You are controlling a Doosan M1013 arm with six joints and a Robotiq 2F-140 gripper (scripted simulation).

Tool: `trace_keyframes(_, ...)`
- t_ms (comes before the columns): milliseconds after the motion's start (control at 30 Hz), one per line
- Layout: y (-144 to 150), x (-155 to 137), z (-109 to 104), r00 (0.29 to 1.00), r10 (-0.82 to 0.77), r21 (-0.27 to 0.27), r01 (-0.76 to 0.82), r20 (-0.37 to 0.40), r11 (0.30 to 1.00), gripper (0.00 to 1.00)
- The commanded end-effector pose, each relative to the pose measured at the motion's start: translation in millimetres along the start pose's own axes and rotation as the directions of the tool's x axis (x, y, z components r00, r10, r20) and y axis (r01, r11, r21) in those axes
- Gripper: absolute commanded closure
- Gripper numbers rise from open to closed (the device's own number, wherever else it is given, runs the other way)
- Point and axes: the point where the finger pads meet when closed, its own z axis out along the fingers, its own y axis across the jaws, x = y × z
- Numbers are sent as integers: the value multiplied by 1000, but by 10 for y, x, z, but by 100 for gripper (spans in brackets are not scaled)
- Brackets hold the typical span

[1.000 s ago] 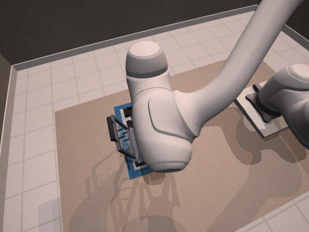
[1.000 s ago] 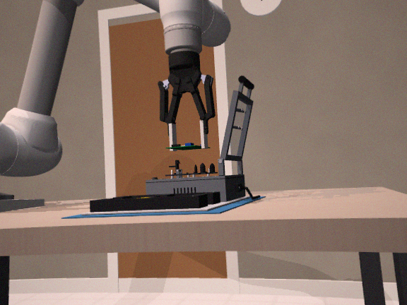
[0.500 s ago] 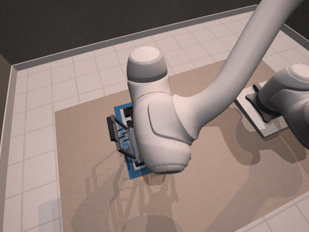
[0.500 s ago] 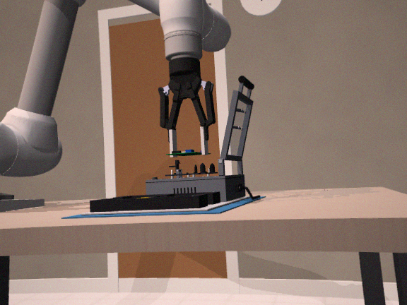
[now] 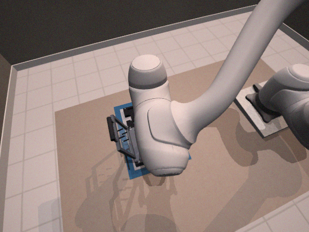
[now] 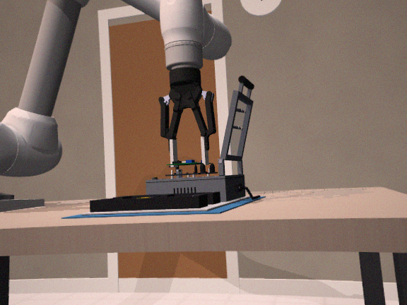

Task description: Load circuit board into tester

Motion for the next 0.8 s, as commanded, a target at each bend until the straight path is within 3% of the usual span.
trace_keyframes(0, 0, 0, 33, 1000, 0, 0, 0, 0, 1000, 54)
trace_keyframes(767, 0, 0, 67, 1000, 0, 0, 0, 0, 1000, 54)
